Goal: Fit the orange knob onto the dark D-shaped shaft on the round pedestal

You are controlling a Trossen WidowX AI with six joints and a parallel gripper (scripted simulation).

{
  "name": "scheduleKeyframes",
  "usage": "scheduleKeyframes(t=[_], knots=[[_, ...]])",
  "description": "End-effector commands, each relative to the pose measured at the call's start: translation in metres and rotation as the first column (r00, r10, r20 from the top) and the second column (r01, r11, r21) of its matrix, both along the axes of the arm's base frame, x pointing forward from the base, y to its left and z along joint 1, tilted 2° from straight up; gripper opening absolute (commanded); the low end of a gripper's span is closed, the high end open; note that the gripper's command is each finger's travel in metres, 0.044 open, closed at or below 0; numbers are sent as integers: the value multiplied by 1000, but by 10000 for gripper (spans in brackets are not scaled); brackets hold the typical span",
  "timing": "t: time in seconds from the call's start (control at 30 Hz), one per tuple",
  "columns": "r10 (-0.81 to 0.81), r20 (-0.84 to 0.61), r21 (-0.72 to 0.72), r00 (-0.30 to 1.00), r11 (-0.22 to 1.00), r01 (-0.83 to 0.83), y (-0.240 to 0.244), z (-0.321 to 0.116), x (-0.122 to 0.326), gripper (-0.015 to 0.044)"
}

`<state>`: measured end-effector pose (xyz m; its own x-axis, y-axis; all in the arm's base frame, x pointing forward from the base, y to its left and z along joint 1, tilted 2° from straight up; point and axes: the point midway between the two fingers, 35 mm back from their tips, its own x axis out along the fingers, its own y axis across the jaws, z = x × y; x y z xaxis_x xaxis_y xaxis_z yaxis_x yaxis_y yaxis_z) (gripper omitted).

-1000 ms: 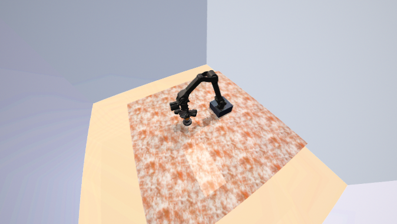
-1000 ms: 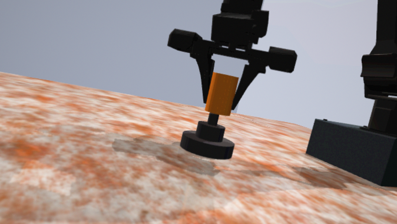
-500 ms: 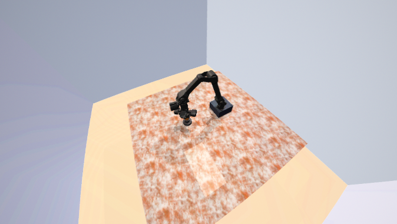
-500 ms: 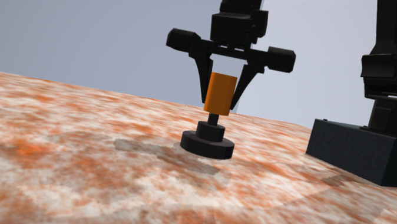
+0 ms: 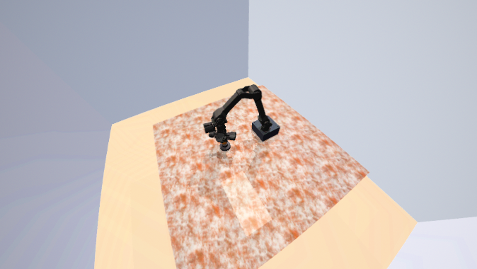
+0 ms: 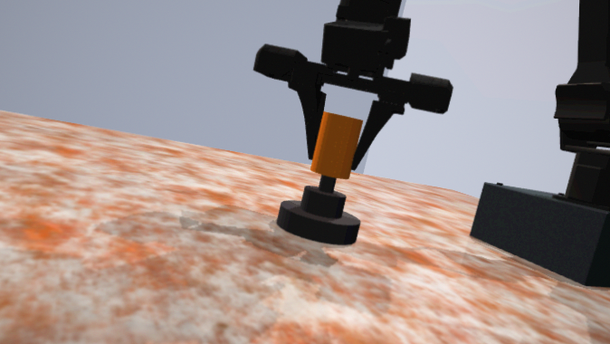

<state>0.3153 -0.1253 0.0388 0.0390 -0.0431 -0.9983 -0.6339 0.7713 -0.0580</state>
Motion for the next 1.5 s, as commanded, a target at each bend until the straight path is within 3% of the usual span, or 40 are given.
scheduleKeyframes(t=[0.0,0.4,0.63,1.47], knots=[[3,3,3,1000,1000,-3,1,0,-2,0],[12,2,3,1000,1000,-12,2,4,-5,0],[211,-6,-4,978,978,-211,3,6,-5,0],[211,-6,-5,978,978,-211,0,0,3,0]])
